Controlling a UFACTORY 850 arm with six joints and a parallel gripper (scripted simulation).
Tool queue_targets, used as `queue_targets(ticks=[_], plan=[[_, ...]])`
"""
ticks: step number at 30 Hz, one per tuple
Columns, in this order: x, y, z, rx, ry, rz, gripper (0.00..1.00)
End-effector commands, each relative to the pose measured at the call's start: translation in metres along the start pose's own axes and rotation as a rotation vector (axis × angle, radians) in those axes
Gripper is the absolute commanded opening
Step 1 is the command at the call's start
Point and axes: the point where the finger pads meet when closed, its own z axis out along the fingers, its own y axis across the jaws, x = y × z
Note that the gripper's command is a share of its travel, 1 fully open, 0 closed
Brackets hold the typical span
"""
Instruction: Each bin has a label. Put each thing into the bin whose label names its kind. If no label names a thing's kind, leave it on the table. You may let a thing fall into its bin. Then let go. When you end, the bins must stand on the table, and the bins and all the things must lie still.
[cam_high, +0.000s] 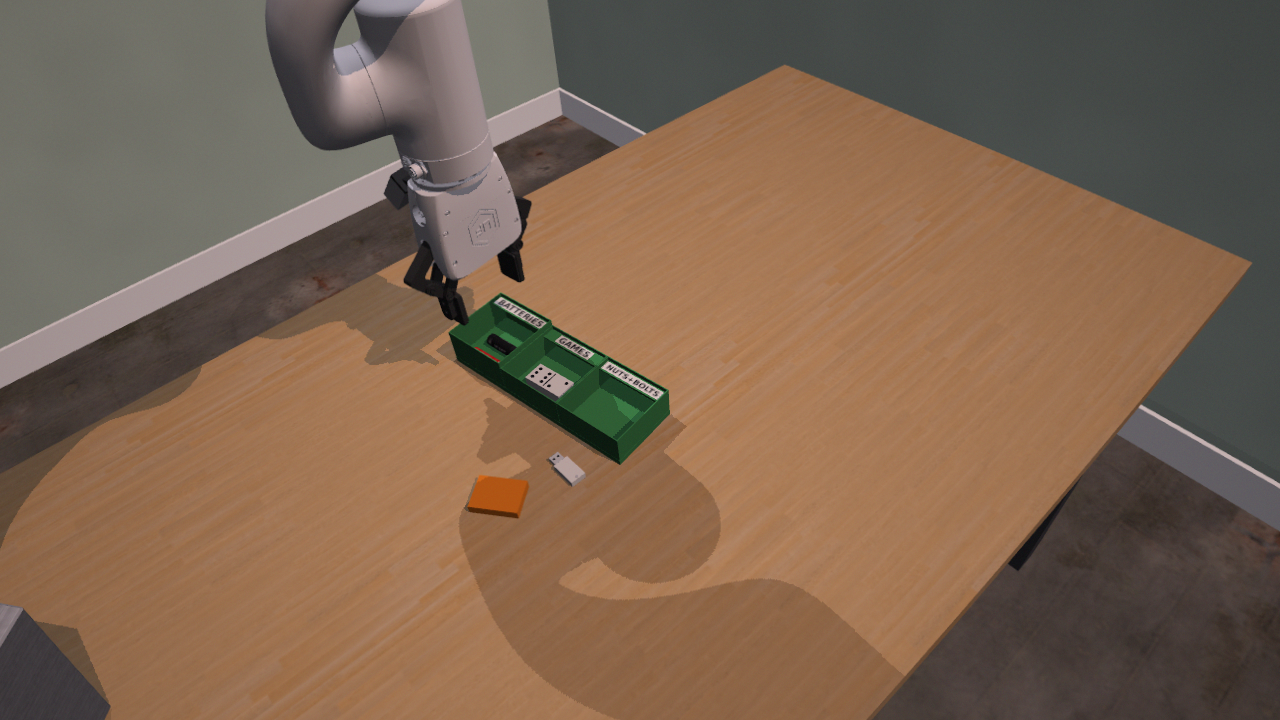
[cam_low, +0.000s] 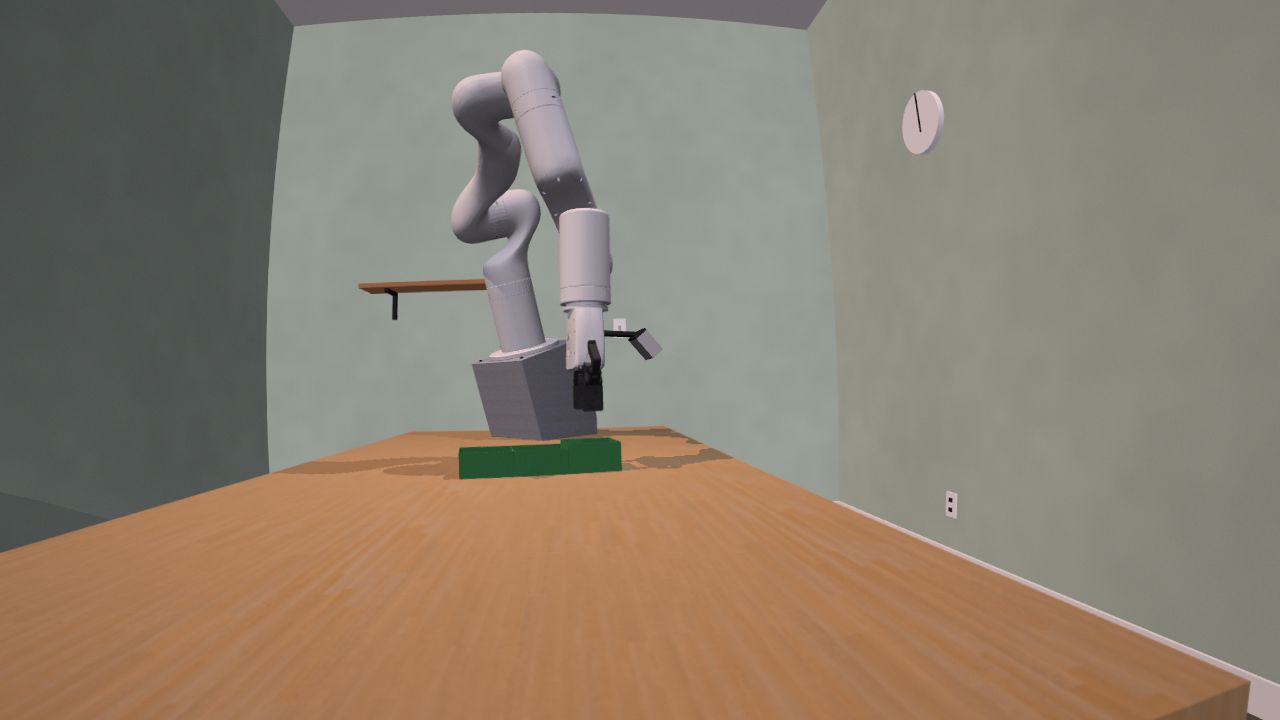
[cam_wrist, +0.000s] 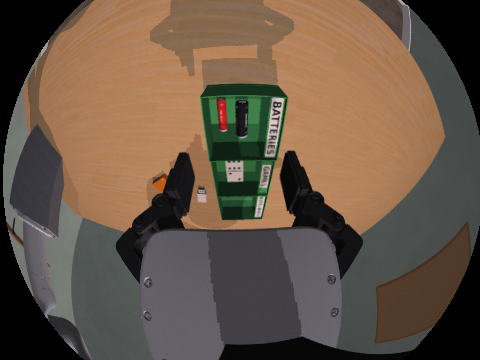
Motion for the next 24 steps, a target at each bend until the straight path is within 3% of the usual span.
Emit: queue_targets(ticks=[1, 24], plan=[[0.0, 0.001, -0.009, 0.0, 0.001, 0.0, 1.0], [0.0, 0.001, -0.093, 0.0, 0.001, 0.0, 1.0]])
